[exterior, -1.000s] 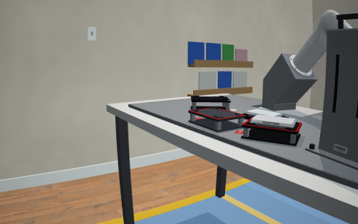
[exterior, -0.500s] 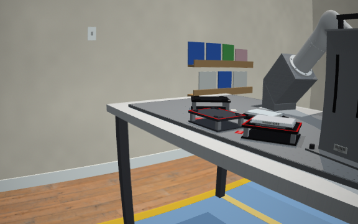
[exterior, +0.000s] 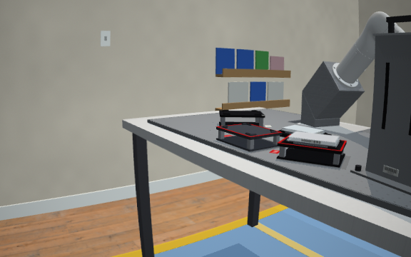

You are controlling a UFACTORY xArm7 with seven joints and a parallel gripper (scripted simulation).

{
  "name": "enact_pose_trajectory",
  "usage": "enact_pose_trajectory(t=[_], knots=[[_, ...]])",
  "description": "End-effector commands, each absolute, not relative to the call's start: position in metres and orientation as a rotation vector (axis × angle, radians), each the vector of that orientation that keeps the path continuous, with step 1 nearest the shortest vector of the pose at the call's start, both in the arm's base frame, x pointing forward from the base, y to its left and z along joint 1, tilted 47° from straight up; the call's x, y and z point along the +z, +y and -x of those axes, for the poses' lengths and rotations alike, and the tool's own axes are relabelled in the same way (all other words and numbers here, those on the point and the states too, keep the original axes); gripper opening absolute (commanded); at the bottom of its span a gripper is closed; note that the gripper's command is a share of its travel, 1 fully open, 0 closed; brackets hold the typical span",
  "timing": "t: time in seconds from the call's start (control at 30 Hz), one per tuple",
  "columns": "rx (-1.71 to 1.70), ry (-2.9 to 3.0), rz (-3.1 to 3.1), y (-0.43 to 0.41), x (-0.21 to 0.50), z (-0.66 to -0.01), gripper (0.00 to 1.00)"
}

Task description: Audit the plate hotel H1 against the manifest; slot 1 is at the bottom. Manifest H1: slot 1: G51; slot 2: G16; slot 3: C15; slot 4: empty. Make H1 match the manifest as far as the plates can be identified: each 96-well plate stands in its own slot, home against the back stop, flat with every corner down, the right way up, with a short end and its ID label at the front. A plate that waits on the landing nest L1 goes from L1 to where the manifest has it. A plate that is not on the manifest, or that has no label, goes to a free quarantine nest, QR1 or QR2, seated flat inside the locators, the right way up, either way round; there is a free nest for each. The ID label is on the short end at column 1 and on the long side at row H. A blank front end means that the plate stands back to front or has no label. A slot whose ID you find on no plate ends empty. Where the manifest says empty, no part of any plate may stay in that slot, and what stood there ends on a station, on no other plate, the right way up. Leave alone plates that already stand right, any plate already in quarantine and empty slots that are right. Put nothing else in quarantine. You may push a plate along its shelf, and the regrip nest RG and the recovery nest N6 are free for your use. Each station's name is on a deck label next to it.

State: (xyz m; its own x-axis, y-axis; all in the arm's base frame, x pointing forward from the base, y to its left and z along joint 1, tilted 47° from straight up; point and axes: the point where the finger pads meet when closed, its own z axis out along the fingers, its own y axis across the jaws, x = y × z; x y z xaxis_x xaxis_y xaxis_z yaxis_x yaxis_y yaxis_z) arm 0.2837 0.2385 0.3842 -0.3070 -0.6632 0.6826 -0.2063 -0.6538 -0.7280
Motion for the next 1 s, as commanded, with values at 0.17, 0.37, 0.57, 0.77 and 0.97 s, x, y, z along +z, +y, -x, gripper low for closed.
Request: enact_pose_trajectory(t=[0.17, 0.37, 0.57, 0.77, 0.97], knots=[[-2.03, 1.098, 1.616, 0.238, 0.385, -0.284, 0.0], [-2.03, 1.099, 1.616, 0.237, 0.385, -0.287, 0.0], [-2.03, 1.099, 1.616, 0.236, 0.385, -0.289, 0.0], [-2.03, 1.099, 1.616, 0.235, 0.385, -0.292, 0.0], [-2.03, 1.099, 1.616, 0.234, 0.386, -0.295, 0.0]])
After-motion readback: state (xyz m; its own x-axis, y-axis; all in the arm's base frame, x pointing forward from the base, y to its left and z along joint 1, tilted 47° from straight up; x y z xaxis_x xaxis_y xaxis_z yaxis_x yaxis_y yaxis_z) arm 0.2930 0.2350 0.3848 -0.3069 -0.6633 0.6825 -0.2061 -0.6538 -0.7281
